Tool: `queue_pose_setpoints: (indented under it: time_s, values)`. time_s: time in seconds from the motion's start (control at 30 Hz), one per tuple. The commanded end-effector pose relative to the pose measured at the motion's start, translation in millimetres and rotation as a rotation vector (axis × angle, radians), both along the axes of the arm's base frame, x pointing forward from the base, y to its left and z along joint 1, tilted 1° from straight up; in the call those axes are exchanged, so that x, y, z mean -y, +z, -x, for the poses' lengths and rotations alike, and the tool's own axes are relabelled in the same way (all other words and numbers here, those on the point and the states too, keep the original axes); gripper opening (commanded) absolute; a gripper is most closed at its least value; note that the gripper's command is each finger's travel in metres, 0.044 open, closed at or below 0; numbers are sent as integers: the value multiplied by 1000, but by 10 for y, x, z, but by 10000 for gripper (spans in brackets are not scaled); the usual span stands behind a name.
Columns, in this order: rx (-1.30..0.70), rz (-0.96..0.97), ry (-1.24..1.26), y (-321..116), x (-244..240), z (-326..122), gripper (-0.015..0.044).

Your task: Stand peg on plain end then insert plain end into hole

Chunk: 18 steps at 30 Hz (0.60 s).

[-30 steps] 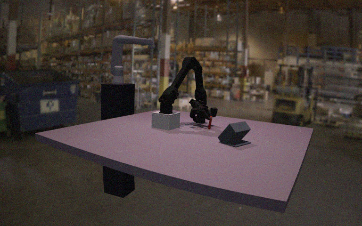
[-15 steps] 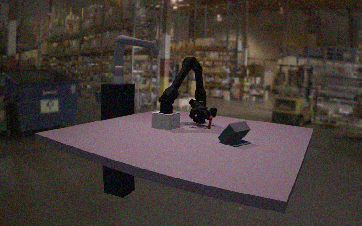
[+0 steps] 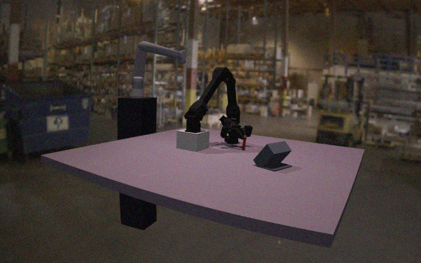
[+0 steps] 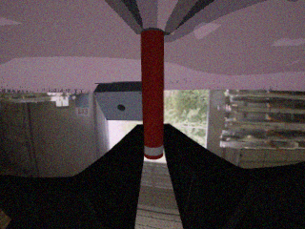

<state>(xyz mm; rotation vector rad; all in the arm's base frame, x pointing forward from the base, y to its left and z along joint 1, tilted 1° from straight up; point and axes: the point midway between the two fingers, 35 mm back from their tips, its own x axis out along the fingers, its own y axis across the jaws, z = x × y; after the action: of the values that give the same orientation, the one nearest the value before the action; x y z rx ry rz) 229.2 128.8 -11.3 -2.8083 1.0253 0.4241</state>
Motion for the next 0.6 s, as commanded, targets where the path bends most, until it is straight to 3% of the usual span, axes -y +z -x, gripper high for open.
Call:
queue_pose_setpoints:
  time_s: [0.0, 0.57]
  values:
    - [0, 0, 0, -14, -7, 10, 49]
    - [9, 15, 7, -21, -21, 24, 49]
